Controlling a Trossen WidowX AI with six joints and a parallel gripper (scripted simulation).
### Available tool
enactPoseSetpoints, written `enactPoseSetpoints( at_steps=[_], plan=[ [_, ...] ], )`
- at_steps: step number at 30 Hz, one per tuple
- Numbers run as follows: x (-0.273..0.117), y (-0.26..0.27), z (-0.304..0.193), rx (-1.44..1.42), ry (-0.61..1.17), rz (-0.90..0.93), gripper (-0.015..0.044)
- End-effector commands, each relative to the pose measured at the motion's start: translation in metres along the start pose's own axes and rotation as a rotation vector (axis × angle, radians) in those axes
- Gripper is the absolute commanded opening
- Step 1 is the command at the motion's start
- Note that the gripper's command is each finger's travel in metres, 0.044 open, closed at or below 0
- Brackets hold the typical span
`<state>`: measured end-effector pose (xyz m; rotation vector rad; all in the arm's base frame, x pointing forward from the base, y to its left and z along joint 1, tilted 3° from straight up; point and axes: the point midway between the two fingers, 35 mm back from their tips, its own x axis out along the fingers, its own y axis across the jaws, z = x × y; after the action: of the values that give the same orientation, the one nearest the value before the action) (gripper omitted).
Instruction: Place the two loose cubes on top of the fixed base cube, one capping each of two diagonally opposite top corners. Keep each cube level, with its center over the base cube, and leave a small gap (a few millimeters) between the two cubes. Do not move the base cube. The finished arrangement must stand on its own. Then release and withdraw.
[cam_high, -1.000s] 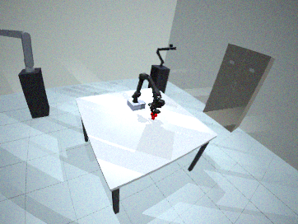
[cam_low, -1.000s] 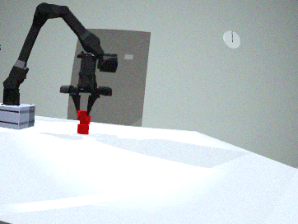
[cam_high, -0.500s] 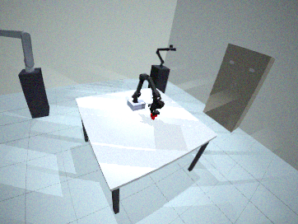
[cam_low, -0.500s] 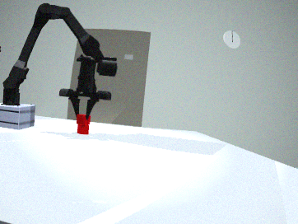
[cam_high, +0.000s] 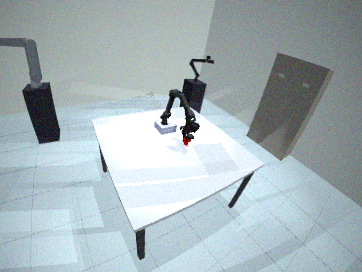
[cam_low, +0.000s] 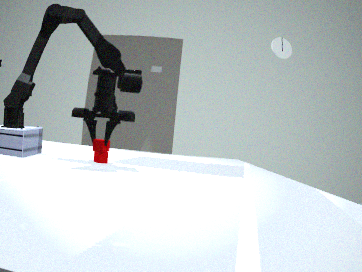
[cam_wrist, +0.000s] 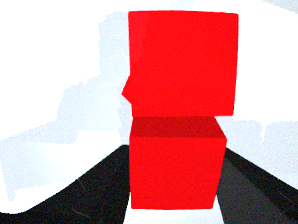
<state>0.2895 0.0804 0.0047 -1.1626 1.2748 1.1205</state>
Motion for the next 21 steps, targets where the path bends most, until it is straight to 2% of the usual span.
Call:
enactPoseSetpoints(
  at_steps=[1, 21],
  plan=[
    [0.001, 0.0, 0.001, 0.007, -0.005, 0.001, 0.0205],
    [-0.027, 0.0, 0.0, 0.0, 0.0, 0.0, 0.0205]
  ],
)
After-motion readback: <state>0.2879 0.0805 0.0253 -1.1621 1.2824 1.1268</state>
